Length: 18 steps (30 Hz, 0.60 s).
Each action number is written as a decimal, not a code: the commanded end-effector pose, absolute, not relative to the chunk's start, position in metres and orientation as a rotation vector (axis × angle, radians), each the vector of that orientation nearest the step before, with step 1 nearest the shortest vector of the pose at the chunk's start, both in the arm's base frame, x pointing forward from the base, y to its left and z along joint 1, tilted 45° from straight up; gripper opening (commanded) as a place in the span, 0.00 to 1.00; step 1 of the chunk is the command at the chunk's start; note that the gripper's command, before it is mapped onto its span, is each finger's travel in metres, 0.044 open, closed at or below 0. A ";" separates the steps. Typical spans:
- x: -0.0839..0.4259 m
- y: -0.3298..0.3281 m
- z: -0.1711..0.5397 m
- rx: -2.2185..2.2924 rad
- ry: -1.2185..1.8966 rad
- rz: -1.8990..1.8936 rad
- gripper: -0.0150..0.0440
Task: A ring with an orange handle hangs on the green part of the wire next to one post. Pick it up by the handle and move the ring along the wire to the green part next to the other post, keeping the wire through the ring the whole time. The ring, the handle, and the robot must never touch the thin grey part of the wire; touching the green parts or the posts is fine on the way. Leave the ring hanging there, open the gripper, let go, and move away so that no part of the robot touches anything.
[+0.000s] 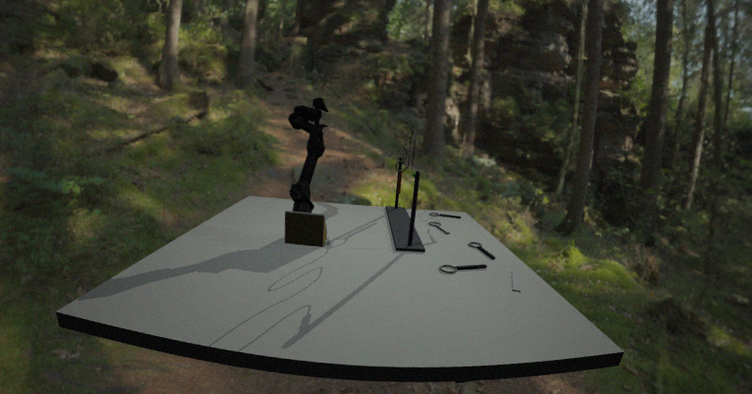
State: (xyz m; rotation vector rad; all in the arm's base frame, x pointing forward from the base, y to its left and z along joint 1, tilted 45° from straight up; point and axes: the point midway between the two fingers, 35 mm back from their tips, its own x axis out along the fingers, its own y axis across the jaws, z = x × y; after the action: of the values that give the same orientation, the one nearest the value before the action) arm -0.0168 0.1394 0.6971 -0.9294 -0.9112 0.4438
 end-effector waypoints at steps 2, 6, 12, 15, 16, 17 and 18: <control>-0.018 0.140 0.697 -0.949 -0.916 0.427 0.84; -0.023 0.148 0.698 -1.104 -0.952 0.295 0.67; -0.041 0.181 0.695 -1.496 -1.032 0.039 0.53; -0.047 0.201 0.690 -1.700 -1.056 -0.086 0.53; -0.049 0.208 0.688 -1.769 -1.060 -0.128 0.53; -0.050 0.215 0.686 -1.838 -1.064 -0.169 0.53; -0.050 0.222 0.684 -1.908 -1.066 -0.211 0.53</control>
State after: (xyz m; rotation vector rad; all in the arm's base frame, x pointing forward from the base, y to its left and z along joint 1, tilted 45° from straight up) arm -0.0417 0.1935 0.6935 -1.6631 -1.0449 -0.0702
